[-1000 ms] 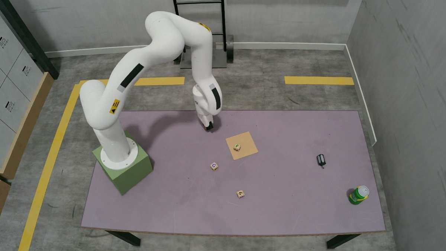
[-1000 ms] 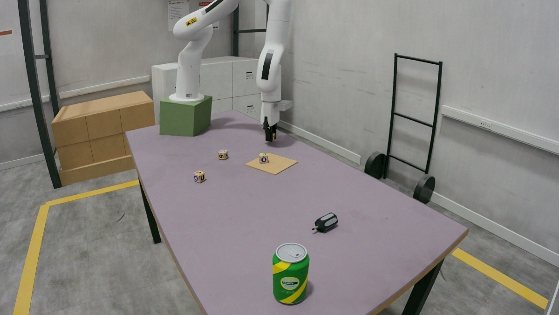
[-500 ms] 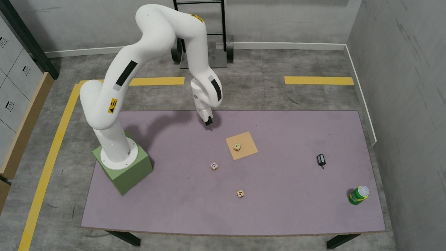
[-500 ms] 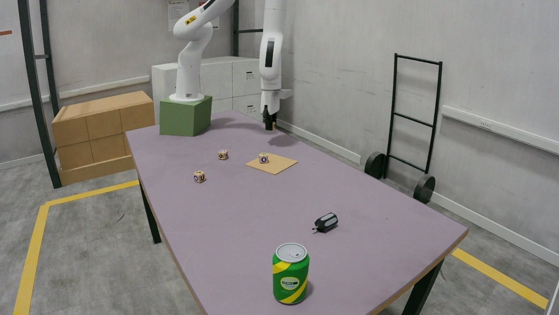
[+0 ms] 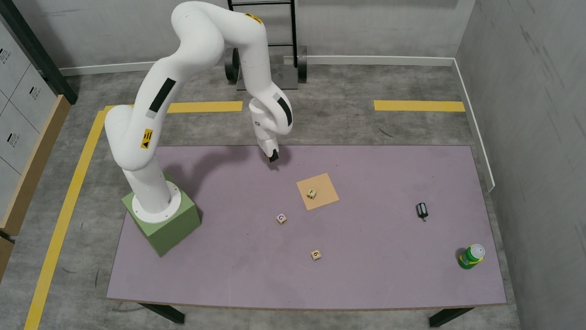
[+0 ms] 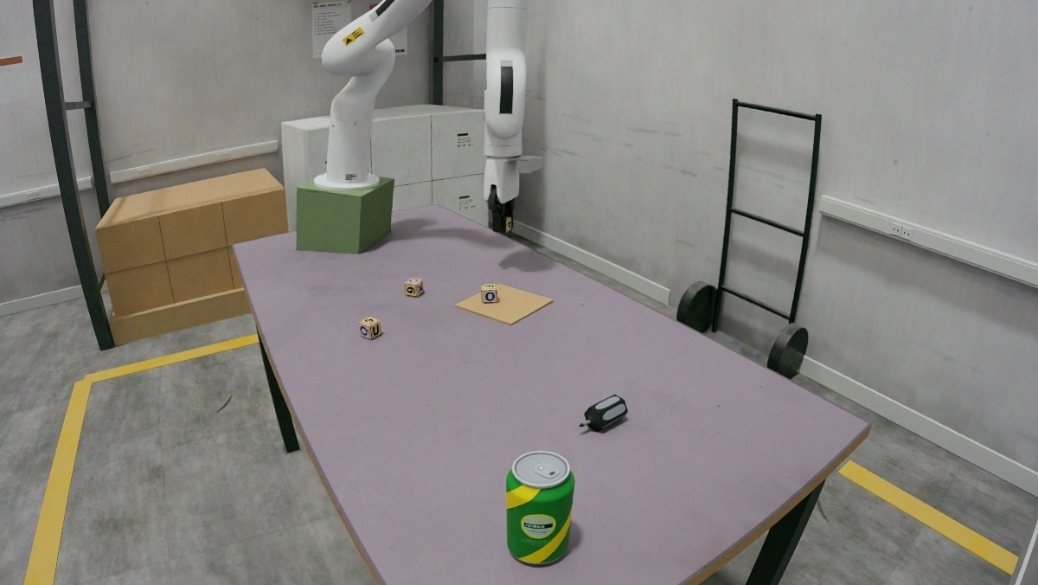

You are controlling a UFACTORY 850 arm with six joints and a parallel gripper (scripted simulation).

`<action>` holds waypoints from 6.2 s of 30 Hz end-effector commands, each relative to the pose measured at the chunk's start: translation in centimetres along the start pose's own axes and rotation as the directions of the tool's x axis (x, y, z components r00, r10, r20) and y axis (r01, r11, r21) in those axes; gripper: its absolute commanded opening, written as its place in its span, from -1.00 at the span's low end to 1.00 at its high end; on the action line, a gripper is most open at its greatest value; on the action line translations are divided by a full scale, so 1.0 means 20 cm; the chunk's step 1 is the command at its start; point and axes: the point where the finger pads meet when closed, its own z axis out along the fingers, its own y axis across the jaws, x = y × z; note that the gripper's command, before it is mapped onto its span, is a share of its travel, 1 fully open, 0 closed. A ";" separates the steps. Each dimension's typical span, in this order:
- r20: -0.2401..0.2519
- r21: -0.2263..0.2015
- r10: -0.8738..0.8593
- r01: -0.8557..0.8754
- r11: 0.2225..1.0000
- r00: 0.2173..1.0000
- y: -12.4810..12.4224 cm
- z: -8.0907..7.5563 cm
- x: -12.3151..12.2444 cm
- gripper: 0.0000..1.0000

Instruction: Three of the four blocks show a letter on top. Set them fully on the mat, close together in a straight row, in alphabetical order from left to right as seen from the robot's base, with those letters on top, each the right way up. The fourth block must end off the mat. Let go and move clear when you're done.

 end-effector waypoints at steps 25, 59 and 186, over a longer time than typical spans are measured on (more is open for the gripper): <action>0.005 0.012 0.000 0.000 1.000 1.000 0.00 -0.08 0.01 -0.44; -0.005 0.033 0.208 -0.208 0.978 0.978 0.05 -0.08 0.10 -0.44; 0.054 0.035 0.981 -0.982 0.184 0.186 0.49 -0.08 0.48 -0.44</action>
